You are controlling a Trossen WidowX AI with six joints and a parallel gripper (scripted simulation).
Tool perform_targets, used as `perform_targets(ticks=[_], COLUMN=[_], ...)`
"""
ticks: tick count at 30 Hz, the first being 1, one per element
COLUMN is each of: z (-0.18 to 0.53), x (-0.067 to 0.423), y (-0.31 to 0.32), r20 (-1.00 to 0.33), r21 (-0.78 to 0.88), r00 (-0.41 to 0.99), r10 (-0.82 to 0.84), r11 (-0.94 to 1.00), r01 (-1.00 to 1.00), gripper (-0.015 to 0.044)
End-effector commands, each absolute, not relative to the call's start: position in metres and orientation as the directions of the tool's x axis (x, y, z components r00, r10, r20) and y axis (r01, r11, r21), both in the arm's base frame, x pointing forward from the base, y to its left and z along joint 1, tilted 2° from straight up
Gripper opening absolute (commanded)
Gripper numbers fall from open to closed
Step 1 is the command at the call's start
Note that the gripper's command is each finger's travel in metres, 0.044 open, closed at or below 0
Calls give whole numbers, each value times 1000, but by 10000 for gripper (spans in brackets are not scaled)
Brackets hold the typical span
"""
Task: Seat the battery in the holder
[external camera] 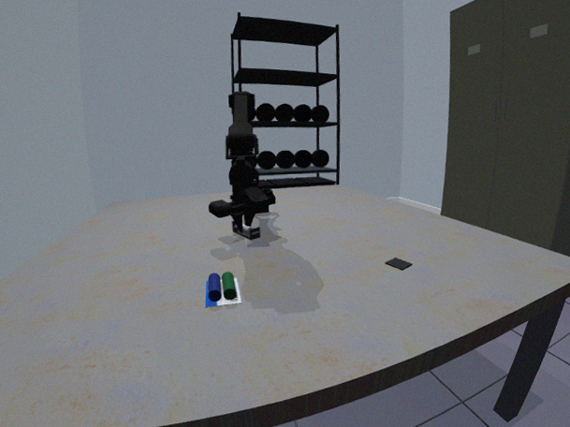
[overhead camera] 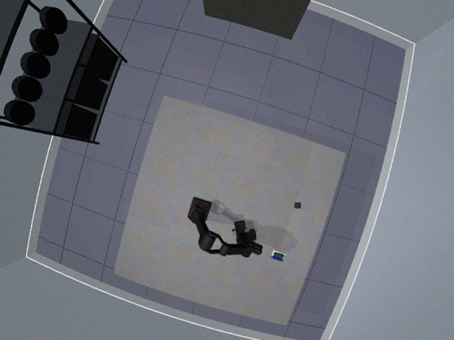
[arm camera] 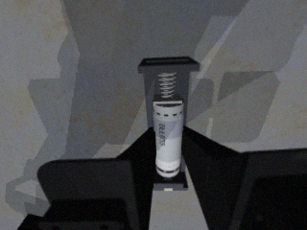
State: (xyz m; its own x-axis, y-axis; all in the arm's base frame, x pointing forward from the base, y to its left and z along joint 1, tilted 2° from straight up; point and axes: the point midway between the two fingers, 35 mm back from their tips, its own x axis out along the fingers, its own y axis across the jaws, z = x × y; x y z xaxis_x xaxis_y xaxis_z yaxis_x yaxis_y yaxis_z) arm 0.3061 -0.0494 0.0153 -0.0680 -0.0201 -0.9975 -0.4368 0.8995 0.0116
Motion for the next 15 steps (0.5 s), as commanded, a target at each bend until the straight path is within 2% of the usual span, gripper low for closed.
perform_targets(ticks=[1,14,15], z=[15,15,15], x=[303,303,303], y=[-50,-50,-50], r20=[-997,-998,-998], r21=[11,11,11], r00=[-68,-66,-66], r10=[-21,-21,-21], r11=[898,898,898], r01=[-440,-440,-440], gripper=[67,67,93])
